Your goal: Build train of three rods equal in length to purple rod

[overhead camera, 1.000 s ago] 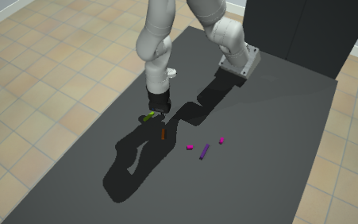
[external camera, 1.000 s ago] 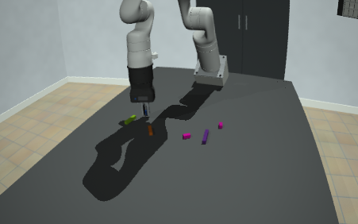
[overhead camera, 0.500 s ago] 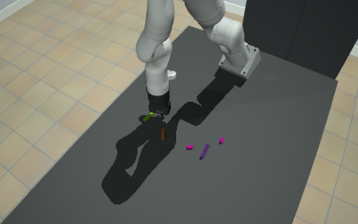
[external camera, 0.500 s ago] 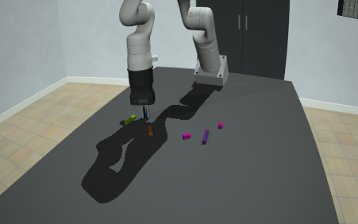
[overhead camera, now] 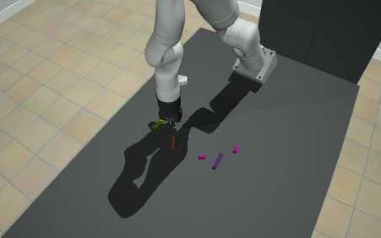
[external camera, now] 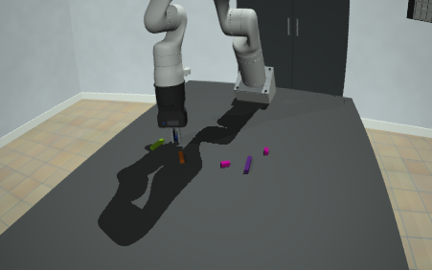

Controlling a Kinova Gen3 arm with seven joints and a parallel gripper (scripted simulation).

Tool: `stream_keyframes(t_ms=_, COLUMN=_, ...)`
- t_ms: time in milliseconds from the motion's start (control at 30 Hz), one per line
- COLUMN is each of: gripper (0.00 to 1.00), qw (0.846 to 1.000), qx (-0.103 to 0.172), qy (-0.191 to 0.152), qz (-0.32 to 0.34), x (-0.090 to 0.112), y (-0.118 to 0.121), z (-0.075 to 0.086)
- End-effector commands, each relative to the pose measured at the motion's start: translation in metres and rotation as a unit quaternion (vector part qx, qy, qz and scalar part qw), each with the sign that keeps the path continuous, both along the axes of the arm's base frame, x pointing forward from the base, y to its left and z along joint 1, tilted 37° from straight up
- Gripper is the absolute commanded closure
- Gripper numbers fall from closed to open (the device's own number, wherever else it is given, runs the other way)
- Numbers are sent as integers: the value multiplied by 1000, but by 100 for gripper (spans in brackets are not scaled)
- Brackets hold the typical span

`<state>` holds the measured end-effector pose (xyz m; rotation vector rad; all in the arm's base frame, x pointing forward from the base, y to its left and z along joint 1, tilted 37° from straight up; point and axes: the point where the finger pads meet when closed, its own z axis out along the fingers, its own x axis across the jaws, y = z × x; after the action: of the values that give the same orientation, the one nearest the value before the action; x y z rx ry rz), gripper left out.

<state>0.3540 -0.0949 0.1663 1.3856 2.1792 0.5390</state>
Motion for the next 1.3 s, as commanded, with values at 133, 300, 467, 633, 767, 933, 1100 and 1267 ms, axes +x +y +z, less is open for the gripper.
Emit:
stream_keyframes(t_ms=133, gripper=76, qw=1000, qx=0, qy=0, qz=0, x=0, y=0, z=0)
stream_keyframes(t_ms=300, gripper=76, qw=1000, qx=0, qy=0, qz=0, x=0, y=0, z=0)
stream_keyframes(t_ms=467, gripper=76, qw=1000, qx=0, qy=0, qz=0, x=0, y=0, z=0)
stream_keyframes(t_ms=633, gripper=76, qw=1000, qx=0, qy=0, qz=0, x=0, y=0, z=0)
stream_keyframes(t_ms=767, gripper=76, qw=1000, qx=0, qy=0, qz=0, x=0, y=0, z=0)
stream_keyframes(t_ms=933, gripper=70, qw=1000, qx=0, qy=0, qz=0, x=0, y=0, z=0)
stream_keyframes(t_ms=1100, gripper=58, qw=1000, qx=0, qy=0, qz=0, x=0, y=0, z=0)
stream_keyframes(t_ms=1267, gripper=52, qw=1000, qx=0, qy=0, qz=0, x=0, y=0, z=0)
